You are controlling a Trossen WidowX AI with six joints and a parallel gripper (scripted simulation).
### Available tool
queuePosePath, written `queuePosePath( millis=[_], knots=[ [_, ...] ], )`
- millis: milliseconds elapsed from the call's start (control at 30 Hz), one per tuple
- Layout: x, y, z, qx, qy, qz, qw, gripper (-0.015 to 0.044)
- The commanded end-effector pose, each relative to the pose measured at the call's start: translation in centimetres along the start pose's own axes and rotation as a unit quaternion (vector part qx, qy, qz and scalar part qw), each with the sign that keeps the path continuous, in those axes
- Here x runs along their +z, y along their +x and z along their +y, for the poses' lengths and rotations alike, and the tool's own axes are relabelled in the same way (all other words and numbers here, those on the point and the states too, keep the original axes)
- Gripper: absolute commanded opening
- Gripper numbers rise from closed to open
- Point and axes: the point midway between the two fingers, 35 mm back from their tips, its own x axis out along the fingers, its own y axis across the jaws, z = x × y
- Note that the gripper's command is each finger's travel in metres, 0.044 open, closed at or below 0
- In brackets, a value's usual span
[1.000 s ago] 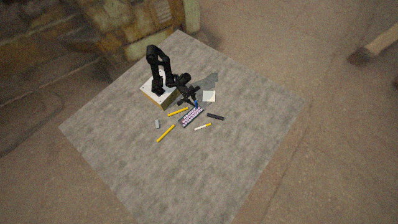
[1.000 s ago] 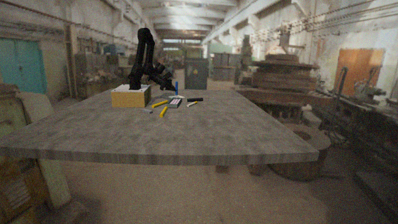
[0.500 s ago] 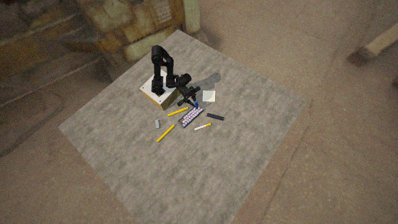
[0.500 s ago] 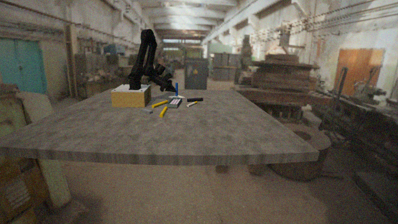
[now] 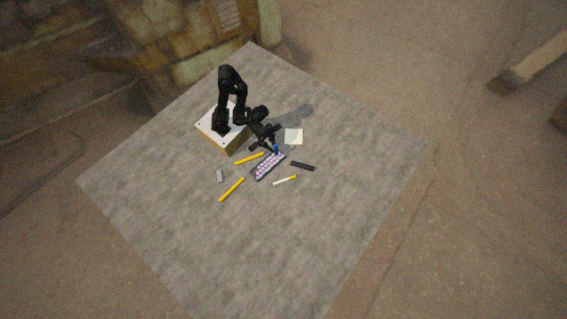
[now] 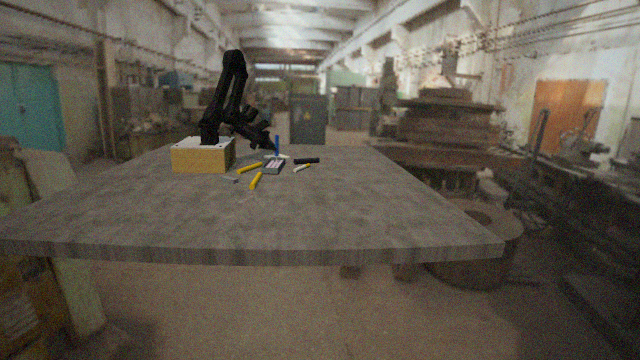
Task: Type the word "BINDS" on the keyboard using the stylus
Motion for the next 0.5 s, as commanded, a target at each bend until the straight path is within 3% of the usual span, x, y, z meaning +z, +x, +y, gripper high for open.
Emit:
queuePosePath(
  millis=[0, 467],
  knots=[
    [-0.18, 0.07, 0.03, 0.002, -0.001, 0.001, 1.000, 0.0081],
    [0.37, -0.16, 0.12, 0.002, -0.001, 0.001, 1.000, 0.0081]
  ],
)
